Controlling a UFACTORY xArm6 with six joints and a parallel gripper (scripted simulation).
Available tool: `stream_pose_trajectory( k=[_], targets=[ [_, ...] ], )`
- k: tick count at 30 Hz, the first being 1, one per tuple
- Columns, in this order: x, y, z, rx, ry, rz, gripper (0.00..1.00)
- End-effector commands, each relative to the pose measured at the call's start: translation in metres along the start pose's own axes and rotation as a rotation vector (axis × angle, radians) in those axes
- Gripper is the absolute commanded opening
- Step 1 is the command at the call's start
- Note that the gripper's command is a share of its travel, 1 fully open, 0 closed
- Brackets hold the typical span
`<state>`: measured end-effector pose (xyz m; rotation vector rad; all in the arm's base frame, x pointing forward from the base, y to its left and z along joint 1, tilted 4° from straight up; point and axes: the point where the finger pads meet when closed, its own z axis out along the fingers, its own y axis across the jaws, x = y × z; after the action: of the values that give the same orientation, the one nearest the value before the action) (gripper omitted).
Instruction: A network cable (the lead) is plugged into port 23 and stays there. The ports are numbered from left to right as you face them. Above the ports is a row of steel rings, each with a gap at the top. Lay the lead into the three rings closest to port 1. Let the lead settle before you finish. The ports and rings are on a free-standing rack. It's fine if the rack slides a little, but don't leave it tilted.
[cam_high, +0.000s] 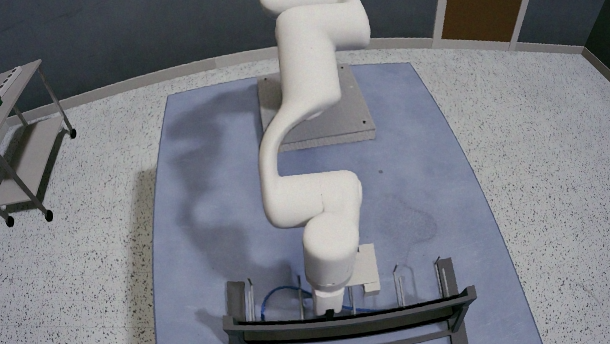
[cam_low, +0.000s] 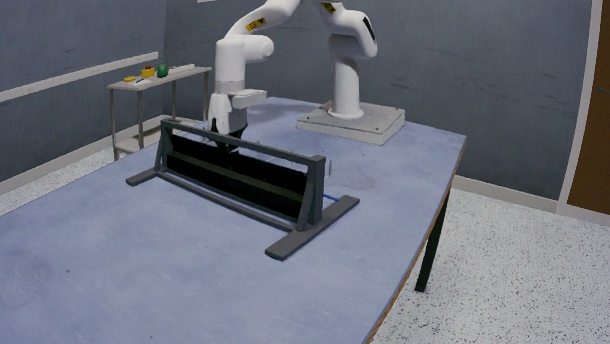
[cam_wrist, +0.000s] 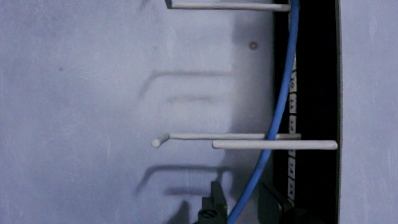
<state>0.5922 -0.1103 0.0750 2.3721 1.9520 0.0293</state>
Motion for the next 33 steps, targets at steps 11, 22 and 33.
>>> stream_pose_trajectory(
  k=[11,22,33],
  targets=[
    [0.0,0.002,-0.022,-0.006,0.0,0.0,0.33],
    [0.0,0.001,-0.054,-0.006,0.0,0.0,0.33],
    [0.0,0.001,-0.086,-0.006,0.0,0.0,0.33]
  ],
)
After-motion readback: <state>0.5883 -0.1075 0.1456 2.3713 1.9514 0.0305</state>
